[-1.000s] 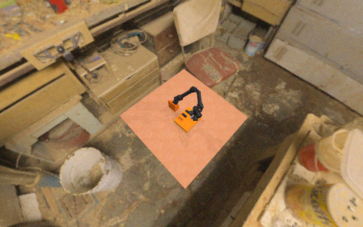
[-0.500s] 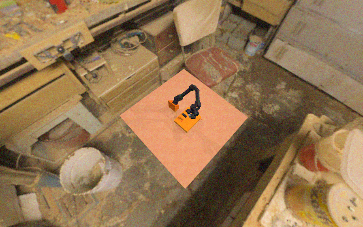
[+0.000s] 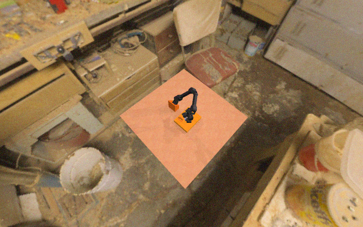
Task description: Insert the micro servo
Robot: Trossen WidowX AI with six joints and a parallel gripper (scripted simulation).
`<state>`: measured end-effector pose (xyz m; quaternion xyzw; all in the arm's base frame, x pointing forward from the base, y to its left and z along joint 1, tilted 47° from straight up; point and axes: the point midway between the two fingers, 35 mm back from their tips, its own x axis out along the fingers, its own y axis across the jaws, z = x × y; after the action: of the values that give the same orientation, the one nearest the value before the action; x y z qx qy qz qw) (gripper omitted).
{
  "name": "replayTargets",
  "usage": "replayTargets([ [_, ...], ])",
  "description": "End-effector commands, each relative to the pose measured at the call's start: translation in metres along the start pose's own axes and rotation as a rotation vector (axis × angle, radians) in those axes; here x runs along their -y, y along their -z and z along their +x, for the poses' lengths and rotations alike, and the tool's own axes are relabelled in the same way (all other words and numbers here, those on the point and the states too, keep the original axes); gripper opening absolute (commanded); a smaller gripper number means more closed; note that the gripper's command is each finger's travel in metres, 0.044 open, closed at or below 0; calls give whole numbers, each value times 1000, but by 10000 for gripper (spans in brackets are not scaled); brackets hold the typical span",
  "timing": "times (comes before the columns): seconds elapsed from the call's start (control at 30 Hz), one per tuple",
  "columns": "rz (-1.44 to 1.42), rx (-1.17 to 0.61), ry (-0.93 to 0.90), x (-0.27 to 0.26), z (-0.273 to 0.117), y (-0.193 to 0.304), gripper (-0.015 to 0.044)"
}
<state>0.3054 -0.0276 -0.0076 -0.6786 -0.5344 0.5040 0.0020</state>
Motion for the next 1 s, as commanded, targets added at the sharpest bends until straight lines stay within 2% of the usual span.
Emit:
replayTargets([
  [0.0,-5,4,-6,-18,-1,-16,0],
  [0.37,-40,5,-7,-35,-2,-32,0],
  [0.97,-645,7,-6,-35,-2,-32,0],
])
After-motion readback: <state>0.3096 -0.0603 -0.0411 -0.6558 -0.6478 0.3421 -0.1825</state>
